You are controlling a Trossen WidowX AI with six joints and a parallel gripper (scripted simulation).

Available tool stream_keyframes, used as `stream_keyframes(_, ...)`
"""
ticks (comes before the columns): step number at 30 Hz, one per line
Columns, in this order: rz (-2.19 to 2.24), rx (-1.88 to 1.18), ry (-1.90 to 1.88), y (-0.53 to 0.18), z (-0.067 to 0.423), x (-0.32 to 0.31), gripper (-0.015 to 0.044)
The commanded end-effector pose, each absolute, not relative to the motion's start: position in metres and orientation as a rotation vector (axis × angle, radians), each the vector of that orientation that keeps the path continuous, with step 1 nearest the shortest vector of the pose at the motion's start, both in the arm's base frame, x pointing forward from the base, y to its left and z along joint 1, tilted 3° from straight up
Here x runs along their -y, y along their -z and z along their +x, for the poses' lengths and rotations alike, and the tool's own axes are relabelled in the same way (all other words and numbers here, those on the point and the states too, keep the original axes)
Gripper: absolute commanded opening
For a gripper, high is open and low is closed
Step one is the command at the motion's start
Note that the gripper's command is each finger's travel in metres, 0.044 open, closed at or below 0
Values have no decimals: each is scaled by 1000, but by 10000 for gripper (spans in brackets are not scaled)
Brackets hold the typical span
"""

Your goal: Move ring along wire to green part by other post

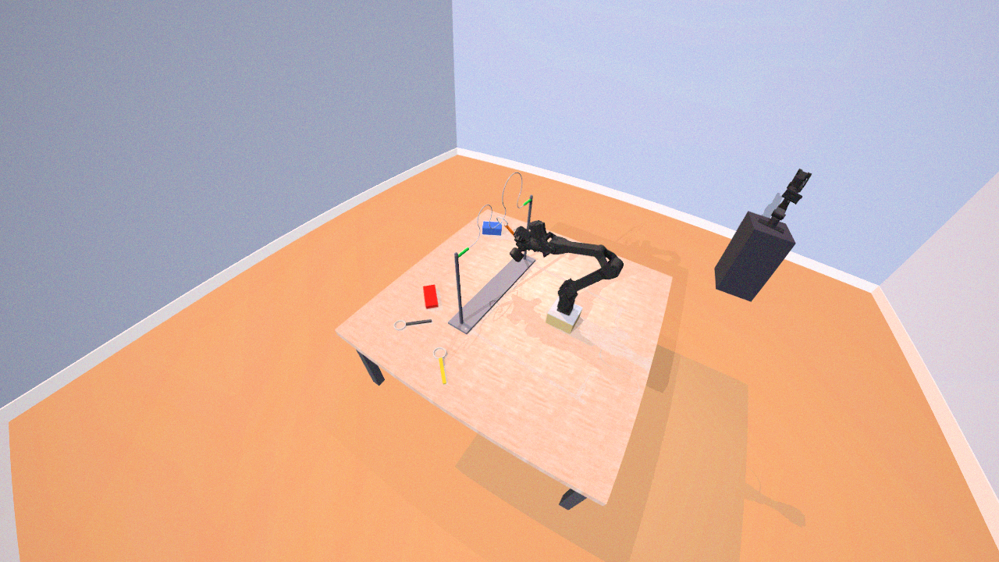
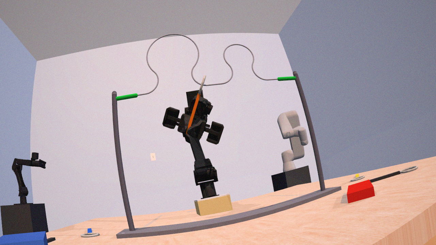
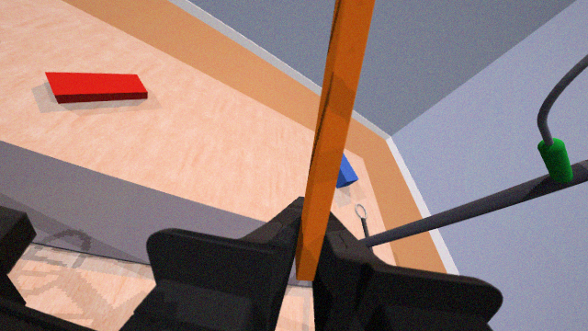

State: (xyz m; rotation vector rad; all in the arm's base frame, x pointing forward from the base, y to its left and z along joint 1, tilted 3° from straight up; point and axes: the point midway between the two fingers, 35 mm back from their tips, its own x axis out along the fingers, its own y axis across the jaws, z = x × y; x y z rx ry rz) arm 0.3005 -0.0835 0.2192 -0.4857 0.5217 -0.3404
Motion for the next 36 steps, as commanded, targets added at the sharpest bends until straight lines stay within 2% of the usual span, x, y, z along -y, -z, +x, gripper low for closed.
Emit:
stream_keyframes(1, -389, -527, 324, -213, 301, 71, -150)
stream_keyframes(17, -132, -535, 259, -203, 306, 27, -150)
stream_keyframes(36, -32, -535, 233, -201, 309, -4, -150)
